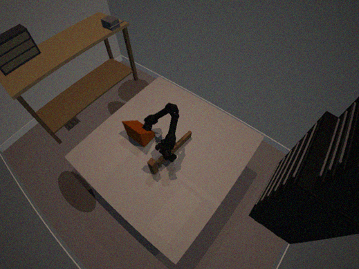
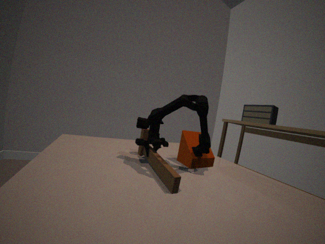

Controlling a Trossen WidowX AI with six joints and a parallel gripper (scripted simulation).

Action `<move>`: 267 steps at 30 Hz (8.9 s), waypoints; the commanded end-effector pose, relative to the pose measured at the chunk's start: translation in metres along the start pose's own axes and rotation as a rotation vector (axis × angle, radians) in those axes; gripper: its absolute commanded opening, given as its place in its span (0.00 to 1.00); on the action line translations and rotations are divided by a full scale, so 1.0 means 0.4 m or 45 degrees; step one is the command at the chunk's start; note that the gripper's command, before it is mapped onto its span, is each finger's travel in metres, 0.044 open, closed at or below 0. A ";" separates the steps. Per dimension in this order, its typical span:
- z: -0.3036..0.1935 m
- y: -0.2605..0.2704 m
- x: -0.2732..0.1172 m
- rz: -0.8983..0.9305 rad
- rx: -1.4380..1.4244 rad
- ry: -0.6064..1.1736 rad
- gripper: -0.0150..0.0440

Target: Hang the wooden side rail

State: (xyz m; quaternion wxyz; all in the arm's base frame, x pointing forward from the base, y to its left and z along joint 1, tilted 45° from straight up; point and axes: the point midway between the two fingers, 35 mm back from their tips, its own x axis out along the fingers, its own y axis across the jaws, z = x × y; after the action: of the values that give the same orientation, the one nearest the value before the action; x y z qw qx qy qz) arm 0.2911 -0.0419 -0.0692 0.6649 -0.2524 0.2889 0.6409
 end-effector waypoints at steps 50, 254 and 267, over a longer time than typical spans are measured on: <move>-0.021 -0.006 -0.010 -0.012 -0.002 0.011 0.25; -0.061 -0.010 0.006 -0.012 -0.003 0.012 0.25; -0.061 -0.010 0.012 -0.012 -0.003 0.012 0.25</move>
State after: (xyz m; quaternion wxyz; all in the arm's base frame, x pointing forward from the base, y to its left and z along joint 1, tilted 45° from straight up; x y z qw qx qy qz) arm 0.2944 -0.0526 -0.0881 0.6656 -0.2572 0.2840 0.6405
